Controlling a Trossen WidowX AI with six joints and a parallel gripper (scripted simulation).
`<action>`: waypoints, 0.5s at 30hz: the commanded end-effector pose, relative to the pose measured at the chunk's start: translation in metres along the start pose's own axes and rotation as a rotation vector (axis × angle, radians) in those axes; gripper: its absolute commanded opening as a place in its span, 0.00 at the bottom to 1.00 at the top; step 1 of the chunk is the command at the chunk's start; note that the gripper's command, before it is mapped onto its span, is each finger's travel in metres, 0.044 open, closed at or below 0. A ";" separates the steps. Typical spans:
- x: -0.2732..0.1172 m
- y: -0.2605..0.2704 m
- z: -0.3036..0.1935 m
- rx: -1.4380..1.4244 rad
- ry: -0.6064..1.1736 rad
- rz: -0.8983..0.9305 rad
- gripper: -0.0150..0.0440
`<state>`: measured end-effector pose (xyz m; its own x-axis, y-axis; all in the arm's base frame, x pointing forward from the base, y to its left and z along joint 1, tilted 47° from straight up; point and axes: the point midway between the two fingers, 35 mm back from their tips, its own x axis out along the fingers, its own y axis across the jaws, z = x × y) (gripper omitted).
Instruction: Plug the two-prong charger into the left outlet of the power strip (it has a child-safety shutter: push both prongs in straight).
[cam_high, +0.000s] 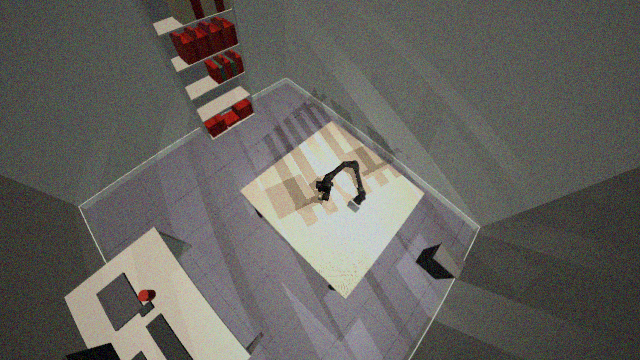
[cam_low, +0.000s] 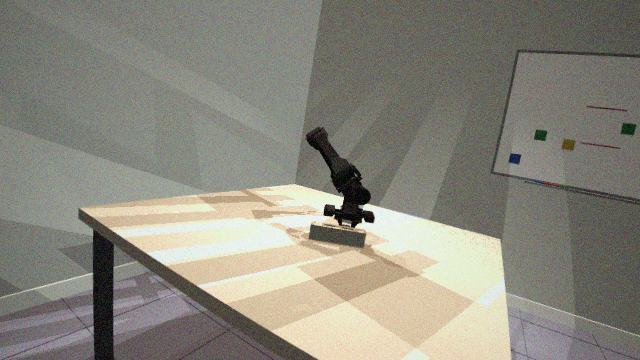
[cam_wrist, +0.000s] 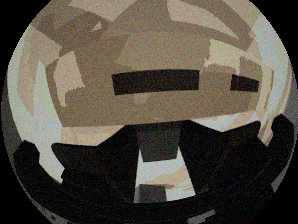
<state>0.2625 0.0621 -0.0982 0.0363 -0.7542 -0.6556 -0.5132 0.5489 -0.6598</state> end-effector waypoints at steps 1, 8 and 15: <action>-0.001 0.000 0.008 0.018 -0.028 0.003 0.25; 0.000 0.000 0.007 0.018 -0.028 0.003 0.25; 0.001 0.000 0.007 0.018 -0.028 0.003 0.25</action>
<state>0.2622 0.0617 -0.0989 0.0391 -0.7520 -0.6580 -0.5104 0.5511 -0.6602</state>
